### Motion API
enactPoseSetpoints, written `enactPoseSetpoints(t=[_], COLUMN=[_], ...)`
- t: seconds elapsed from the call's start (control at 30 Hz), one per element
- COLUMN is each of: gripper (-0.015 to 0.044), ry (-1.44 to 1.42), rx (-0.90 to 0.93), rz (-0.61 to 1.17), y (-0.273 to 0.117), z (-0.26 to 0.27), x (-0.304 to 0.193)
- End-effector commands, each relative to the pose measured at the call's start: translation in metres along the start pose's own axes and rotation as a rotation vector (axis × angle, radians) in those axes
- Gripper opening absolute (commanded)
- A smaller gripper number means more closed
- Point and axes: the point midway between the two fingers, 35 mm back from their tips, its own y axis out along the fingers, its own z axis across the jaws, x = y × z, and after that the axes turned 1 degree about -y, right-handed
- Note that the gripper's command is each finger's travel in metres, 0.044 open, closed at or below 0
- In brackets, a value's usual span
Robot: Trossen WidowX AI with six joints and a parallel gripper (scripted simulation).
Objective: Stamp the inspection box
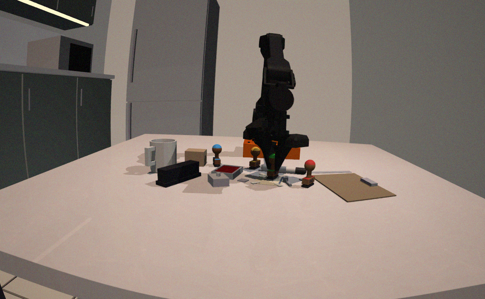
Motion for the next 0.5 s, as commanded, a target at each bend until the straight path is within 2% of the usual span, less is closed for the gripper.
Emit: enactPoseSetpoints(t=[0.0, 0.47], gripper=[0.0, 0.0], ry=[0.003, 0.003], rx=[-0.004, -0.004], rz=[-0.004, -0.004], y=[0.0014, 0.0044], z=[-0.0007, -0.0007], x=[0.0006, 0.0005])
